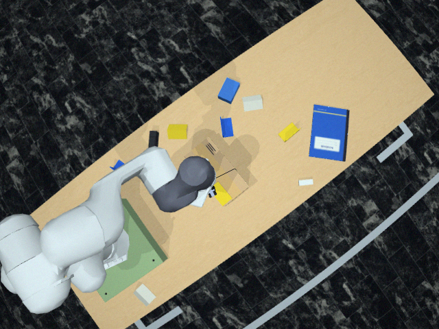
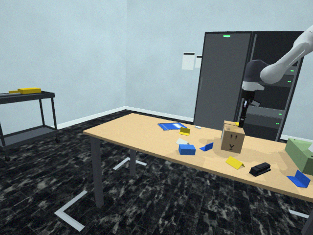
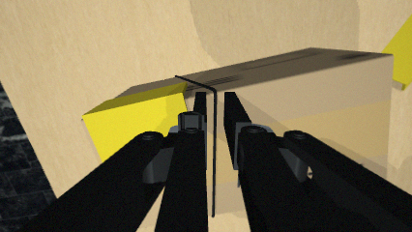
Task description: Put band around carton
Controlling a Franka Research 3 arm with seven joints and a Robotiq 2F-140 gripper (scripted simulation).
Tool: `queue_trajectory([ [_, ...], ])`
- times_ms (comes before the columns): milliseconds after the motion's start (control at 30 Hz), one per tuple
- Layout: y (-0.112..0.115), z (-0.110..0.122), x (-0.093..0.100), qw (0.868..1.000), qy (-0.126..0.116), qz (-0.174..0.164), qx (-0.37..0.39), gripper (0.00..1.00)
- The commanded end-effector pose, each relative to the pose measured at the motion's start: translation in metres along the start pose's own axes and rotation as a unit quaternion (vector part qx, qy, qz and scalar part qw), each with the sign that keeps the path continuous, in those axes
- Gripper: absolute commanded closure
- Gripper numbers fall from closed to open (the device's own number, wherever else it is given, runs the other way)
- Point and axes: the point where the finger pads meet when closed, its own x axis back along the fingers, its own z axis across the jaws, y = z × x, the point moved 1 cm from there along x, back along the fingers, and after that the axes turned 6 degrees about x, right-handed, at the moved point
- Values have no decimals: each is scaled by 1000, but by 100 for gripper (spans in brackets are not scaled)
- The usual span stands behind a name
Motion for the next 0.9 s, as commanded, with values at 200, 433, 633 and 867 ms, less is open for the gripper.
queue_trajectory([
  [200, 0, 0, -1, 1000, 1, 0, -1, 90],
  [433, 0, 0, -1, 1000, 1, 0, -1, 90],
  [633, 0, 0, -1, 1000, 1, 0, -1, 90],
  [867, 0, 0, -1, 1000, 1, 0, -1, 90],
])
